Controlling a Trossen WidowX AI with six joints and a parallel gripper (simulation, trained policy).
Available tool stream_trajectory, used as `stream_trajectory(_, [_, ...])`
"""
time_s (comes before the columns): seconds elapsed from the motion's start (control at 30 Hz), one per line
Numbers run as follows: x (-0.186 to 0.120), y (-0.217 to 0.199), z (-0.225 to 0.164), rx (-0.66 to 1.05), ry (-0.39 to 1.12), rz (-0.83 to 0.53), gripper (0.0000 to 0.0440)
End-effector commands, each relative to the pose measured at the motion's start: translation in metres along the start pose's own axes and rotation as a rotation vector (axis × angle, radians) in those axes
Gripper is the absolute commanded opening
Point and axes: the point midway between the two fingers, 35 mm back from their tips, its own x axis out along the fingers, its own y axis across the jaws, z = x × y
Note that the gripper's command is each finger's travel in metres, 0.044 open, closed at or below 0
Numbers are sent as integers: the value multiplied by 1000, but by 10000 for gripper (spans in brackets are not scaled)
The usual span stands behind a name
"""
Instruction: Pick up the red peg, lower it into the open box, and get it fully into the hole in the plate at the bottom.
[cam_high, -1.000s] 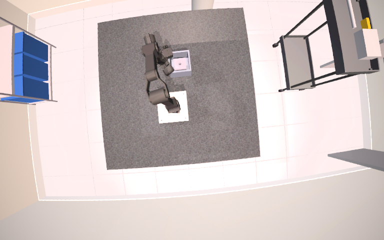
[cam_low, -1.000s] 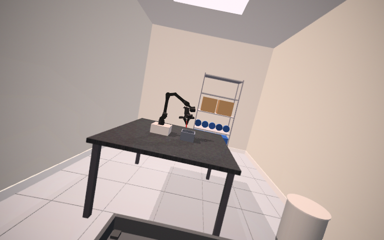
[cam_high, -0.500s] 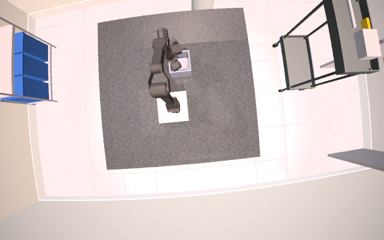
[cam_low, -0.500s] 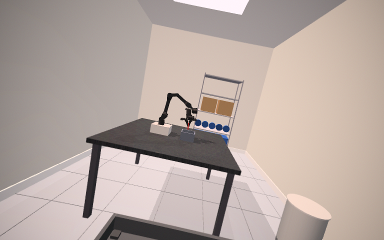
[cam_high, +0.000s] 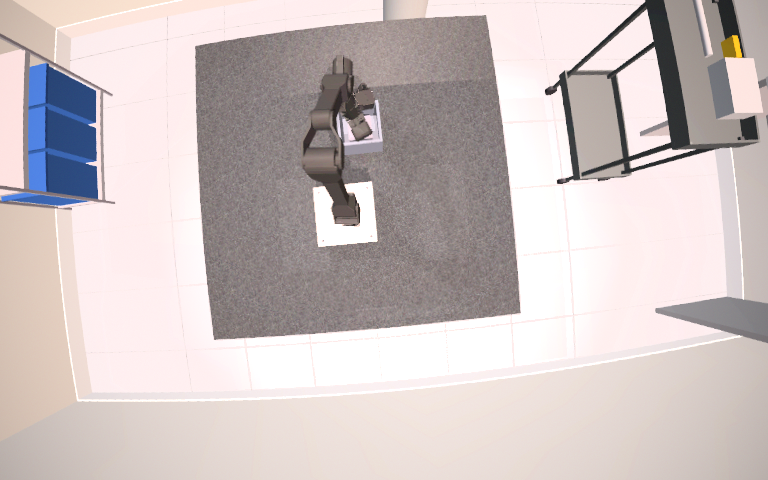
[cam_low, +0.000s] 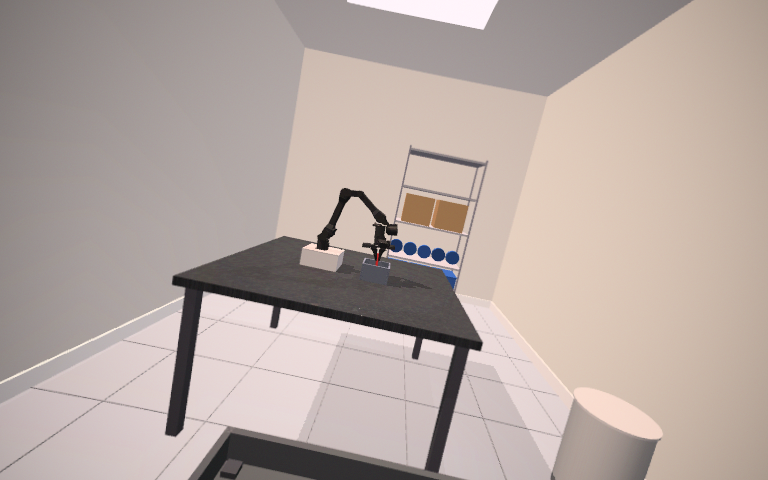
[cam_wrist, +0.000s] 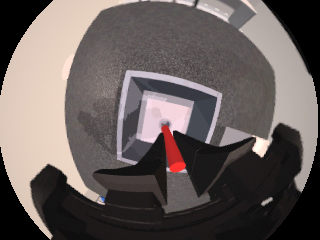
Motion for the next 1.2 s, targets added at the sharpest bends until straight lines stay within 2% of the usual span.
stream_trajectory(0.0, [13,-2,1,-12,17,-17,99])
stream_trajectory(0.07, [19,-3,2,-26,24,-34,137])
stream_trajectory(0.3, [27,3,9,-26,30,-39,142])
stream_trajectory(0.33, [28,5,11,-28,29,-34,154])
stream_trajectory(0.8, [36,27,51,-33,-17,4,431])
stream_trajectory(1.17, [27,37,95,12,-119,72,440])
